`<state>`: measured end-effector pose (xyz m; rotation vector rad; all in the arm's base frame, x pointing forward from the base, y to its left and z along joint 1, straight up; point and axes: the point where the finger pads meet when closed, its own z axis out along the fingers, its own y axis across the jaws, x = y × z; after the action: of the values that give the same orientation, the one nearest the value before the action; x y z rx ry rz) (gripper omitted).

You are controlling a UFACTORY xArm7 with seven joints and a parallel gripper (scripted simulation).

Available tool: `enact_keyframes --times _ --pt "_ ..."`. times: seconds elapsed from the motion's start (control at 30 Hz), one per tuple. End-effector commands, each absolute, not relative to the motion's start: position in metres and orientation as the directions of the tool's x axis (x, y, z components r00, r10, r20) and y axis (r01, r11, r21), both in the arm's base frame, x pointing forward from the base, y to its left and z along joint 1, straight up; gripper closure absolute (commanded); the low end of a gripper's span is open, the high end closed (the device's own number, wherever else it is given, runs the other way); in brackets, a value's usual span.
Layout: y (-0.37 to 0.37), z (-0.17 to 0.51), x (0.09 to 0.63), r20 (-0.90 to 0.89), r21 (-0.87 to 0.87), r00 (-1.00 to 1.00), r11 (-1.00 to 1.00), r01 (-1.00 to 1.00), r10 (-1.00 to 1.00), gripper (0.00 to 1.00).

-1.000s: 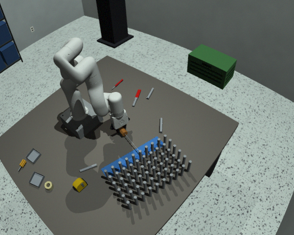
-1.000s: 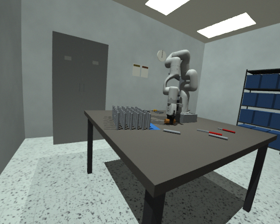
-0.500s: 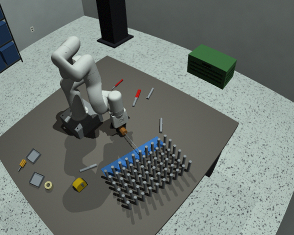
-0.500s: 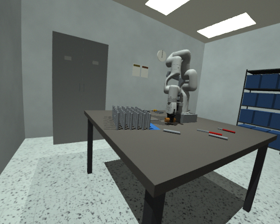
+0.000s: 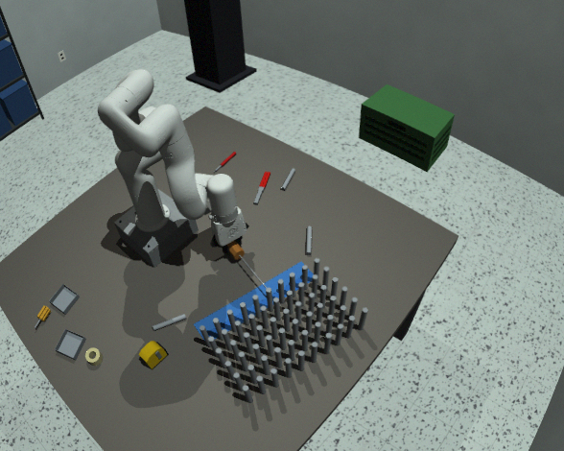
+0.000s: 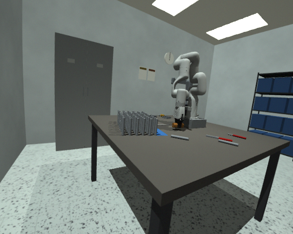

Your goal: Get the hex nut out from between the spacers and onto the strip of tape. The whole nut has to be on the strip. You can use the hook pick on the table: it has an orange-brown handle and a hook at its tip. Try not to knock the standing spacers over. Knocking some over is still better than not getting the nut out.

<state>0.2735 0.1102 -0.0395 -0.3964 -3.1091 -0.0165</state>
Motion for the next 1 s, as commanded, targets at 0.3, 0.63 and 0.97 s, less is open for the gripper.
enact_keyframes --times 0.3,0.63,0.97 --pt "0.104 -0.039 0.273 0.006 0.011 -0.968 0.968 0.251 0.251 1.0" --pt "0.092 -0.039 0.27 0.006 0.011 -0.968 0.968 0.251 0.251 1.0" --pt "0.078 -0.039 0.266 0.006 0.011 -0.968 0.968 0.251 0.251 1.0"
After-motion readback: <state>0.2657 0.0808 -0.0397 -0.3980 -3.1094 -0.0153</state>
